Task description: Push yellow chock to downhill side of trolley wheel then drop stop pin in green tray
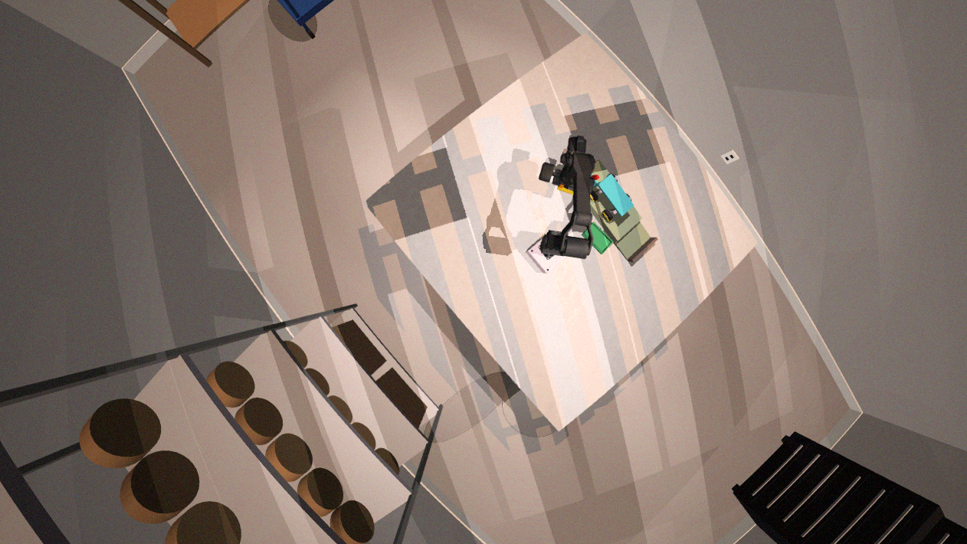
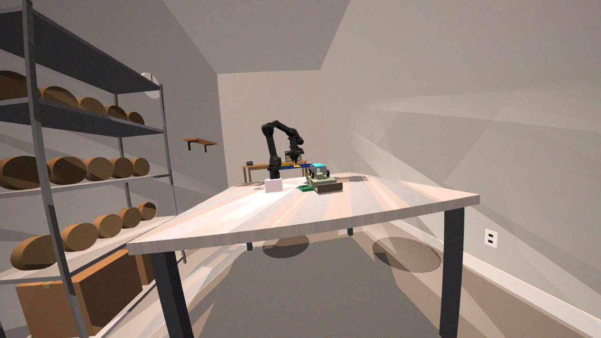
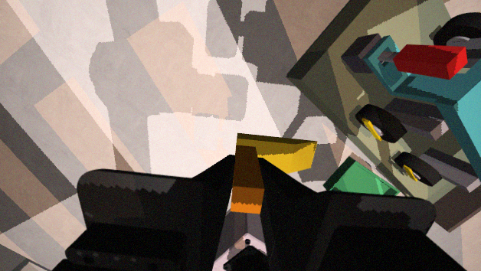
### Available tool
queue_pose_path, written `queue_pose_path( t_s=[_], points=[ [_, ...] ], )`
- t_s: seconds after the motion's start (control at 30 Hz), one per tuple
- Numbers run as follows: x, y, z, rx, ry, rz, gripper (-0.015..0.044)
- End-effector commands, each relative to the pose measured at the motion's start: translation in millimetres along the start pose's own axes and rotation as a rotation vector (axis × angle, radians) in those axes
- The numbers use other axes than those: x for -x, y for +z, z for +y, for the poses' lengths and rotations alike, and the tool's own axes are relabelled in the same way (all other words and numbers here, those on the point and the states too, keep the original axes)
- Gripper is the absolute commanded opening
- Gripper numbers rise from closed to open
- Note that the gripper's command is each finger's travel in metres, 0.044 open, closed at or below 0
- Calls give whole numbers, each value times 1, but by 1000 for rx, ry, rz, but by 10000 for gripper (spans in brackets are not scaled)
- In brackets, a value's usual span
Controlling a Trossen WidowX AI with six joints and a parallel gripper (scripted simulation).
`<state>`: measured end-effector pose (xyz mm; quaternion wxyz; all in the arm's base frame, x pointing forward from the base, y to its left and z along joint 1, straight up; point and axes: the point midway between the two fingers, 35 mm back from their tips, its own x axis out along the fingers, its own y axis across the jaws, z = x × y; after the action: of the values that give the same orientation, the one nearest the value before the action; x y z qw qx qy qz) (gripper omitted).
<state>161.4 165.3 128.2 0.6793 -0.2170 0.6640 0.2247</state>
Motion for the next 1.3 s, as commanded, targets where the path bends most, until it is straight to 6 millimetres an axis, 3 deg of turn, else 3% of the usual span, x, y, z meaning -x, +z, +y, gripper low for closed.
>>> queue_pose_path(
  t_s=[0.0,1.27],
  points=[
    [0,0,0,-160,-1,0,0],
    [0,0,0,-1416,-2,-1,0]
  ],
)
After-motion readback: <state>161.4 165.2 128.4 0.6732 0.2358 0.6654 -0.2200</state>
